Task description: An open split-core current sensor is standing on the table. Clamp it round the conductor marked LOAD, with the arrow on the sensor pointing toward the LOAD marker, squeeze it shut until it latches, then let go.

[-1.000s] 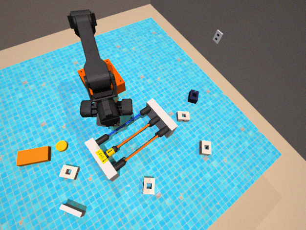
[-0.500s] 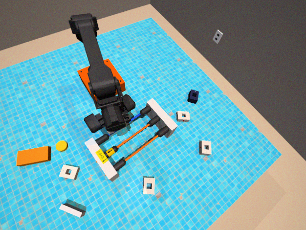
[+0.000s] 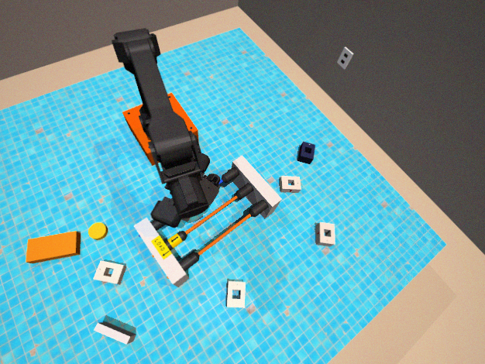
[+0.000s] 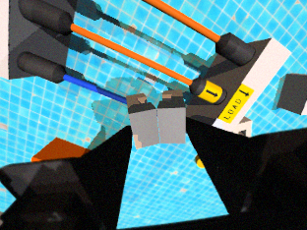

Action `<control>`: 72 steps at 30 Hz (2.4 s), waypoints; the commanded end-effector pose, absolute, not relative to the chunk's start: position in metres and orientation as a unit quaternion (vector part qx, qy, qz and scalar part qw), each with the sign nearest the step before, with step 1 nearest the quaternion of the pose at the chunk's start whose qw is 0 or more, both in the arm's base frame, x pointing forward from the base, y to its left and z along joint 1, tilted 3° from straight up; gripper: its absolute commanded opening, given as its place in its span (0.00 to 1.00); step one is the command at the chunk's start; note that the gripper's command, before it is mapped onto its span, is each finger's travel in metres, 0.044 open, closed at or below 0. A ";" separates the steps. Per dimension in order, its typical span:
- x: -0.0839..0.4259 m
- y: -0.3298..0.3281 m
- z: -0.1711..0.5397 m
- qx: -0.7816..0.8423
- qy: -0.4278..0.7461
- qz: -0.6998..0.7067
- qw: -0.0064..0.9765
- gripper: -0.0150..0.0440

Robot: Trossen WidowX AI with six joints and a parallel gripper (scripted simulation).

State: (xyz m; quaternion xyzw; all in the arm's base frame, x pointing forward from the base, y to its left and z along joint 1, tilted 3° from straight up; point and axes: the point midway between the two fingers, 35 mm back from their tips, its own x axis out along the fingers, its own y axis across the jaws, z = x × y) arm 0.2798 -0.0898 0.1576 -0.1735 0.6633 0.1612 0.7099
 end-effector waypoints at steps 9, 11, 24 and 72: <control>0.302 -0.090 0.157 -0.327 0.611 0.297 0.656 0.25; 0.305 -0.090 0.157 -0.351 0.600 0.319 0.644 0.25; 0.327 -0.088 0.153 -0.494 0.506 0.452 0.543 0.25; 0.335 -0.088 0.101 -0.509 0.491 0.465 0.532 0.25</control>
